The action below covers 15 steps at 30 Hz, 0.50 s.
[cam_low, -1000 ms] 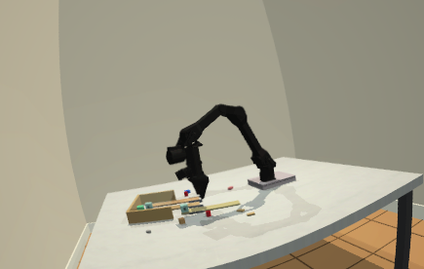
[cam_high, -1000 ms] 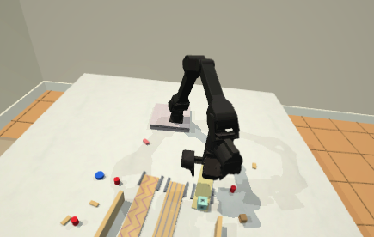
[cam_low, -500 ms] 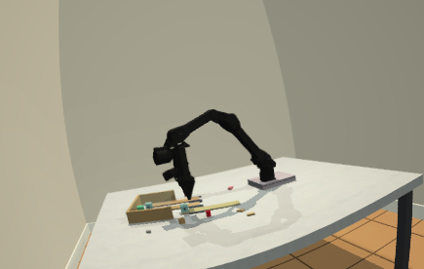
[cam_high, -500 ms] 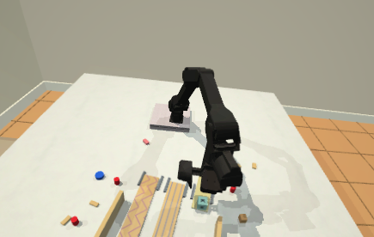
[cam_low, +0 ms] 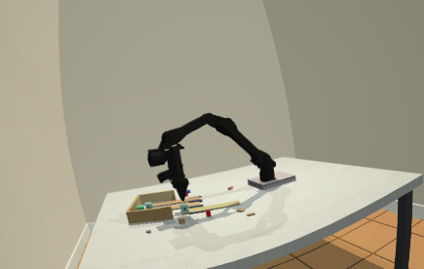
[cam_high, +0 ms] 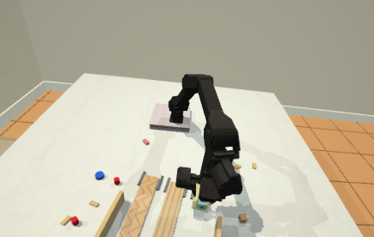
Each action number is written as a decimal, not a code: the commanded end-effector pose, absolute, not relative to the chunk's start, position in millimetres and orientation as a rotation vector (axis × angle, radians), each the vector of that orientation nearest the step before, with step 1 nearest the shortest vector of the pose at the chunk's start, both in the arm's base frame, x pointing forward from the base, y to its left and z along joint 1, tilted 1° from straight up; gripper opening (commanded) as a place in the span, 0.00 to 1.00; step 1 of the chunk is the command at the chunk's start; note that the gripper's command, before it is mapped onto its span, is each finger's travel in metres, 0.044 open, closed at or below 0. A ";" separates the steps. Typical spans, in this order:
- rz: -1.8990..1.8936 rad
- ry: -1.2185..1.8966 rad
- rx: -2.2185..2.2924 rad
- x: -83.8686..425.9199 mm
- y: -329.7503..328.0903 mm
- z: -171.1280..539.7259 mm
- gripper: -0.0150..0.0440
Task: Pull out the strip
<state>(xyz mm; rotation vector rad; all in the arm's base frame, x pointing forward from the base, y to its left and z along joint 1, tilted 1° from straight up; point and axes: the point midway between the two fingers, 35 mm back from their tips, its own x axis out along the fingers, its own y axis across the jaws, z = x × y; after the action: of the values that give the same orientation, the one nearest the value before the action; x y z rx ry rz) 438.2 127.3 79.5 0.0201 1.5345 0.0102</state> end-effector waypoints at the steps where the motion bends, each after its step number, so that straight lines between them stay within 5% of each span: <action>1: 0.013 1.543 0.015 438.5 127.3 69.8 0.68; 15: 0.013 1.543 0.015 438.9 127.7 46.9 0.68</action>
<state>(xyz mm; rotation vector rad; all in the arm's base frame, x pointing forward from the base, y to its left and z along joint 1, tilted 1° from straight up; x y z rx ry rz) 440.8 128.0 55.6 0.0207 1.5318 0.0109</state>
